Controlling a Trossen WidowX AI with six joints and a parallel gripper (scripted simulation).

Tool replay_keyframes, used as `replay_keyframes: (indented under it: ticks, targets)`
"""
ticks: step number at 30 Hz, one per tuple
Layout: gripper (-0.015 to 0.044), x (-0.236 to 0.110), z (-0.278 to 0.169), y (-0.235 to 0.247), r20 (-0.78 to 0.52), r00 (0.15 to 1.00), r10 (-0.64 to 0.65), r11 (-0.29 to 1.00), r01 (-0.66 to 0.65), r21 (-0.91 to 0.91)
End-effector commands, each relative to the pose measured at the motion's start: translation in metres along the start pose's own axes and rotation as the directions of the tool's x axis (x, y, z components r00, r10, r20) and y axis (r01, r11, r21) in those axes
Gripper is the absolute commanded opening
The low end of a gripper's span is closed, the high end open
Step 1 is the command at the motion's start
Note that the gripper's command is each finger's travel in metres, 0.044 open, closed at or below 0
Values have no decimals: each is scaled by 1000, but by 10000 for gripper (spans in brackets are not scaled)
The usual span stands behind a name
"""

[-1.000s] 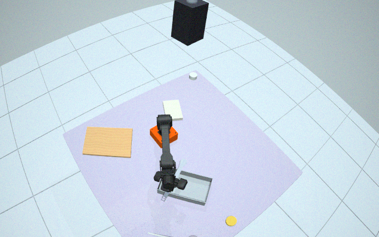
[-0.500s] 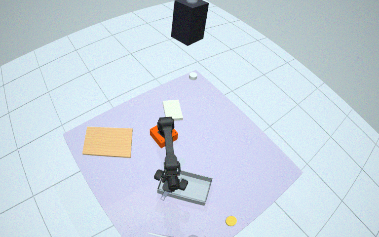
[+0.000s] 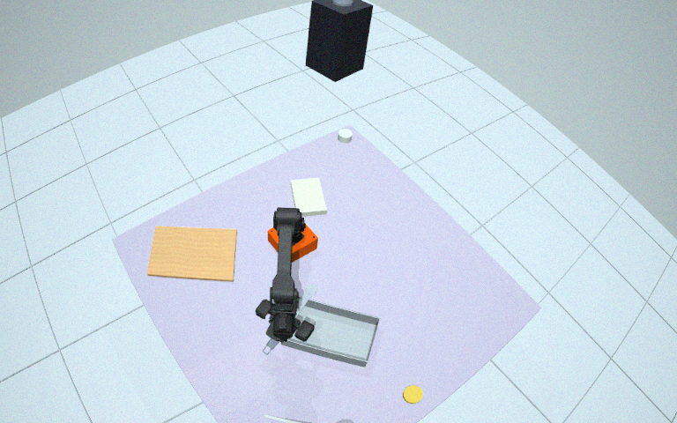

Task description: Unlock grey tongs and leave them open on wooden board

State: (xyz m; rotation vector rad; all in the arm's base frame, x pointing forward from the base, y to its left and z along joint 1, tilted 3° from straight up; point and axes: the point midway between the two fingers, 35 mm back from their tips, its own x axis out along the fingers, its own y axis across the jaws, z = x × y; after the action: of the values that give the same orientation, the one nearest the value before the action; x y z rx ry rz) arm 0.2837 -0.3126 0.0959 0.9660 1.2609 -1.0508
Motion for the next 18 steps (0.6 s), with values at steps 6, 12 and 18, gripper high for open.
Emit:
replay_keyframes:
  ticks: [6, 12, 18]
  targets:
    - [-150, -4, 23, -59, 5, 1000, 2, 994, -2, 109]
    - [-150, -6, 33, -100, 9, 1000, -3, 983, 1, 185]
    - [-150, -7, 39, -140, 9, 1000, -7, 967, 4, 255]
